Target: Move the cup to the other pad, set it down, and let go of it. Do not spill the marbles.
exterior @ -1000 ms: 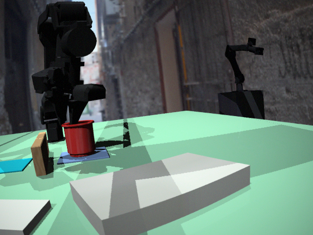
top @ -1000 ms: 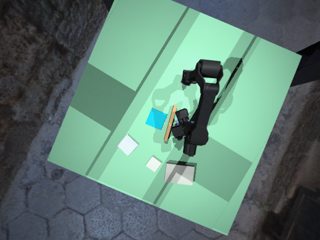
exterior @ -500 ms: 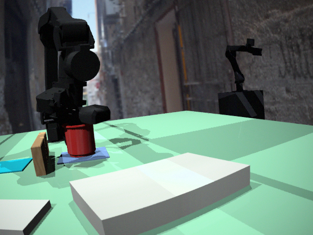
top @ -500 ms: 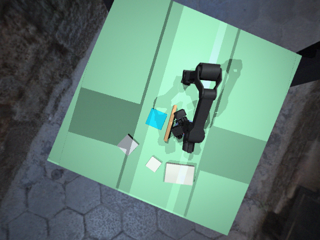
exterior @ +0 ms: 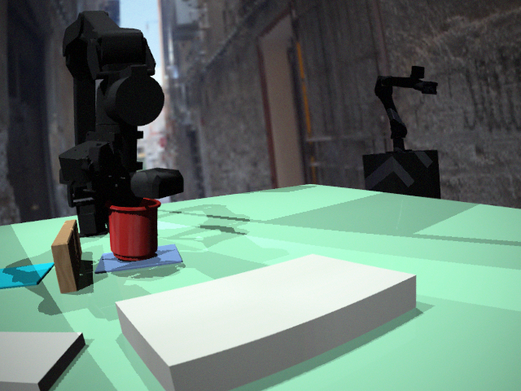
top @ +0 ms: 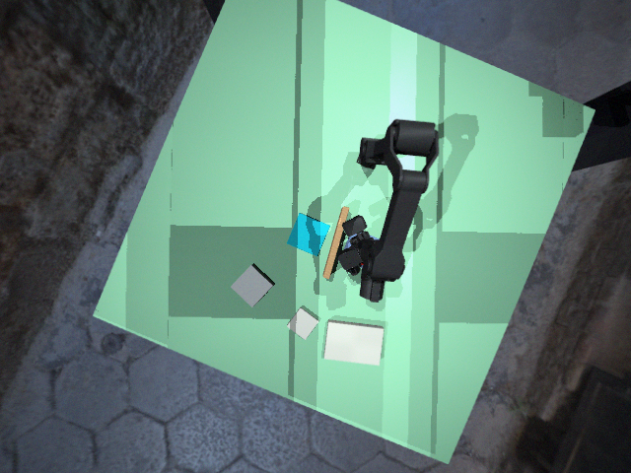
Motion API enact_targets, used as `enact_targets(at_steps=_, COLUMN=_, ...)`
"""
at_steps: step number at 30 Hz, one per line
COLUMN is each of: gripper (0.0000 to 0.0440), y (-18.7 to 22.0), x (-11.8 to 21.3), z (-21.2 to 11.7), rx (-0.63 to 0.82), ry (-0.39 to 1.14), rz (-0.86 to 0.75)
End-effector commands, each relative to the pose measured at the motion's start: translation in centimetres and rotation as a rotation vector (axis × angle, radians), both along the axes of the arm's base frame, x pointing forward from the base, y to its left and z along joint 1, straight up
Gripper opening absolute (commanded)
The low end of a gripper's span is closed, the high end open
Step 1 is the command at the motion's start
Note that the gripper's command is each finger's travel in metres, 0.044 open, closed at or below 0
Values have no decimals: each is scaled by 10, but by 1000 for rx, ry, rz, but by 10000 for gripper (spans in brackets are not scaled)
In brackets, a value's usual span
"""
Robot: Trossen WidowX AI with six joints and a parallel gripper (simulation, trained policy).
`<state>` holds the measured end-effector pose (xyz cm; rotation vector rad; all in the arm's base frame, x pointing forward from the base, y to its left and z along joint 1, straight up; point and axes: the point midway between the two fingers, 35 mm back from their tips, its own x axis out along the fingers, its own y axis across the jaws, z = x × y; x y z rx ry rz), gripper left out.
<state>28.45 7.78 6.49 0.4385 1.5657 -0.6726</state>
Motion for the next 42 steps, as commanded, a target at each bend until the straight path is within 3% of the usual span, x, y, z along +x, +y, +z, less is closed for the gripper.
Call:
enact_targets(at_steps=1, gripper=3, y=-3, x=2, z=6, rx=-5, ry=-10, rz=-26)
enact_targets(at_steps=25, gripper=0, y=-20, x=19, z=77, rx=39, ry=-132, rz=-217)
enact_targets(at_steps=42, gripper=0, y=-64, x=46, z=104, rx=45, ry=-258, rz=-350)
